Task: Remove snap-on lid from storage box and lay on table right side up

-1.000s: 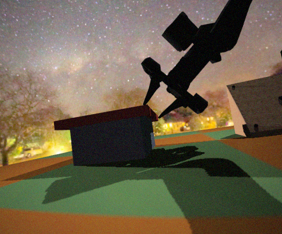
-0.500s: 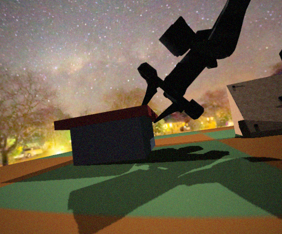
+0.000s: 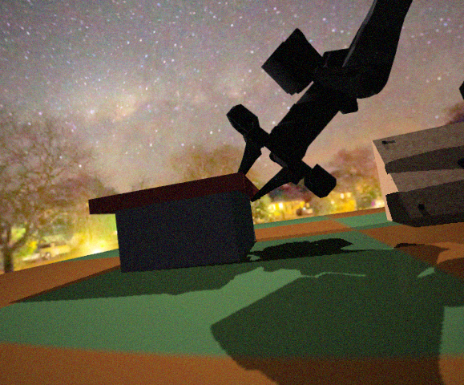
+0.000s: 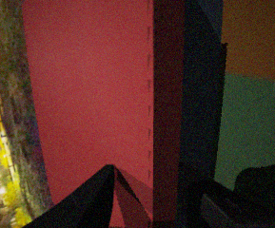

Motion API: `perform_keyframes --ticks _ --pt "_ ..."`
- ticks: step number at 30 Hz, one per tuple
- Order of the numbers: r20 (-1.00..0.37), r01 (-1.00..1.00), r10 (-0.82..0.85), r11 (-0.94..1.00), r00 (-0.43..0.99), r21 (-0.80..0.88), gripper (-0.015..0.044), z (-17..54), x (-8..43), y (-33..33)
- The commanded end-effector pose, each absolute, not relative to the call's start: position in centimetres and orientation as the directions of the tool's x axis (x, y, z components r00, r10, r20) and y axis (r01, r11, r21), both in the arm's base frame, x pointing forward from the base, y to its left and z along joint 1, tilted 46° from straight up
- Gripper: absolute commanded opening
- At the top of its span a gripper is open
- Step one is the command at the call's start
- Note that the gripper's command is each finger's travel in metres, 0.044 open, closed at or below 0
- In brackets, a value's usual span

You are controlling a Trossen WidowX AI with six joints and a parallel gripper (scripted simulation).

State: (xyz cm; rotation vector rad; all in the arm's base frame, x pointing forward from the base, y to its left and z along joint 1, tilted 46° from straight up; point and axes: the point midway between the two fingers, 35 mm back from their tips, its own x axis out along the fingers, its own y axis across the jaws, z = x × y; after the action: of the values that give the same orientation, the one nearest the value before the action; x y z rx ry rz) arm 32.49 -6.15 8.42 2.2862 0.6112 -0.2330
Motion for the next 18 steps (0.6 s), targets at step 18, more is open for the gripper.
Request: perform_keyframes --ticks 18 --pt "-0.340 0.493 0.358 -0.608 0.870 0.622 0.0000 8.61 32.40 -6.38"
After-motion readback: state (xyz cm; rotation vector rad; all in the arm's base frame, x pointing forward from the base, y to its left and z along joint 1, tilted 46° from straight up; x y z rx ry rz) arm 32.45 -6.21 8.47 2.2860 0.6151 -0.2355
